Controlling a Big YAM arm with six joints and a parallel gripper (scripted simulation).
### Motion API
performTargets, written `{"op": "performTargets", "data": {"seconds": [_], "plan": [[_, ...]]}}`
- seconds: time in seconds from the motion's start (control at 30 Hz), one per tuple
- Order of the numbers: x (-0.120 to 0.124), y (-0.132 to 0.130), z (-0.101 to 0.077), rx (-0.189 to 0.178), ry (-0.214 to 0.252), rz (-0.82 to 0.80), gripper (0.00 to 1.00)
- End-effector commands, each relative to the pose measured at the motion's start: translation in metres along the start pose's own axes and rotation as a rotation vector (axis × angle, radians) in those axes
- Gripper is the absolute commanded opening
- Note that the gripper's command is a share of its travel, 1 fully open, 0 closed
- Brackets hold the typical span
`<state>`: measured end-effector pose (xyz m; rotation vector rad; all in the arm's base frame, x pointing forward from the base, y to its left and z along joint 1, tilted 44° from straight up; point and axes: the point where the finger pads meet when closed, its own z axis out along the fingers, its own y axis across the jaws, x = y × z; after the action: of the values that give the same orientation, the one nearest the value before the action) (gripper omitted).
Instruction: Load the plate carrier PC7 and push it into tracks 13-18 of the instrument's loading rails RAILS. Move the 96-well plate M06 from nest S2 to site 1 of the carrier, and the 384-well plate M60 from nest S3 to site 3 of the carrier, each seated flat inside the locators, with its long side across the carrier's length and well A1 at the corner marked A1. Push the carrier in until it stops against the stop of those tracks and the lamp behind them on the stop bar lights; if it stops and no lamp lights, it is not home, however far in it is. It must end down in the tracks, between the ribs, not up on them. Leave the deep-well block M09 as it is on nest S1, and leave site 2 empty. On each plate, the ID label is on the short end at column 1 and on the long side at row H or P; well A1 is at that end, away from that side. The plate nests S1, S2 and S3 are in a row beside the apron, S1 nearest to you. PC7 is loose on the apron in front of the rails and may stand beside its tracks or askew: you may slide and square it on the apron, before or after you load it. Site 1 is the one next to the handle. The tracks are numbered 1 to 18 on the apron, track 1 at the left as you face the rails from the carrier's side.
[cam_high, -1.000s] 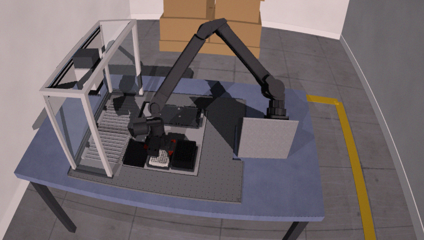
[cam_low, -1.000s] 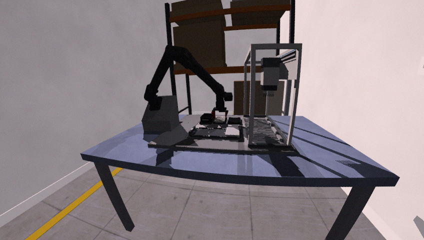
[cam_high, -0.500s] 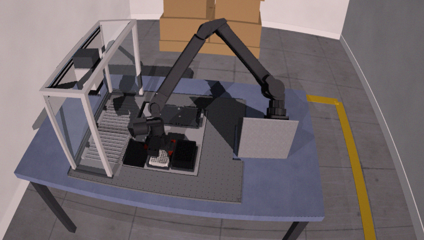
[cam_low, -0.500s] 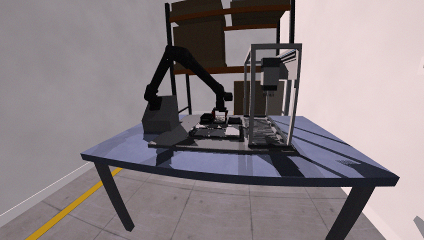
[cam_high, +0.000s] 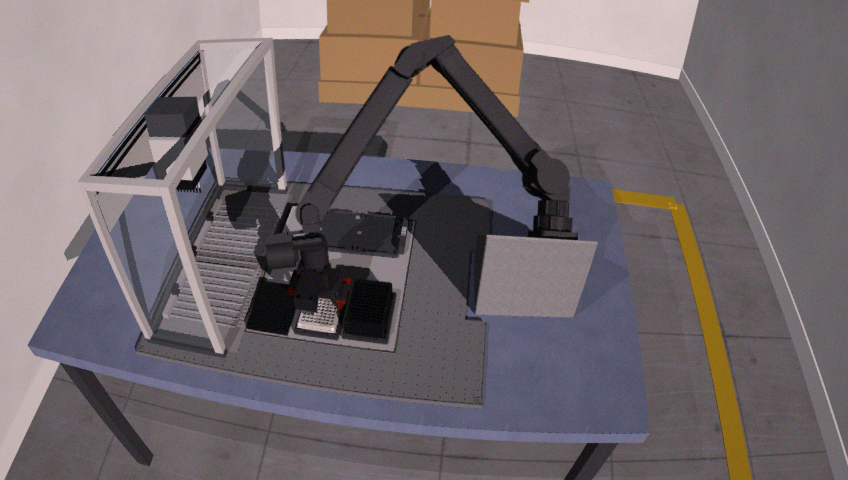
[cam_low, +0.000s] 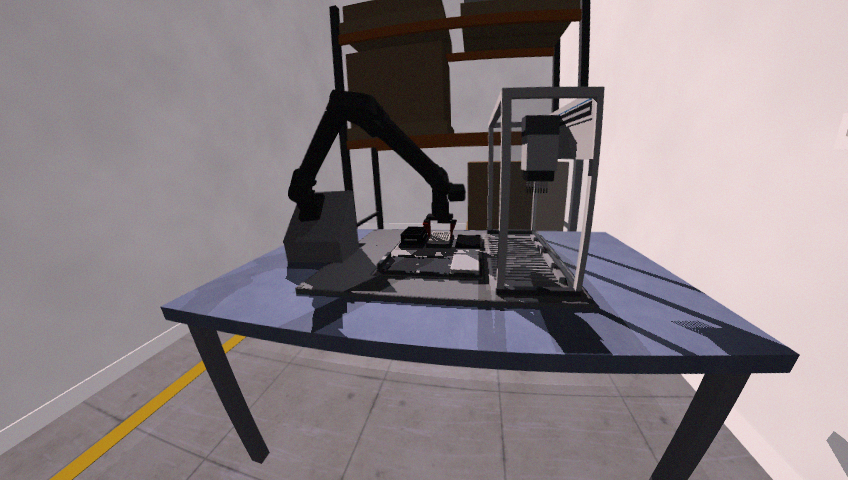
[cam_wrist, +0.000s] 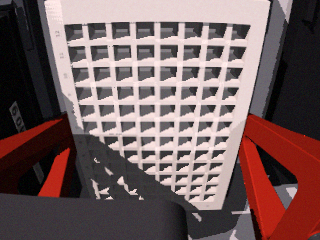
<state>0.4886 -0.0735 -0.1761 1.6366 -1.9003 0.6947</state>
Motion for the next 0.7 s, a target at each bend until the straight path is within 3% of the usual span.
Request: {"op": "performTargets", "data": {"seconds": [0.0, 0.3, 0.37, 0.4, 0.47, 0.67], "plan": [[-0.004, -0.018, -0.039, 0.053, -0.014, 0.014, 0.0], [-0.005, -0.024, -0.067, 0.064, -0.02, 0.024, 0.0], [-0.005, -0.024, -0.067, 0.064, -0.02, 0.024, 0.0], [-0.014, -0.014, -0.055, 0.038, -0.009, -0.001, 0.0], [-0.005, -0.024, -0.074, 0.062, -0.021, 0.023, 0.0], [-0.005, -0.024, -0.092, 0.065, -0.023, 0.026, 0.0]]}}
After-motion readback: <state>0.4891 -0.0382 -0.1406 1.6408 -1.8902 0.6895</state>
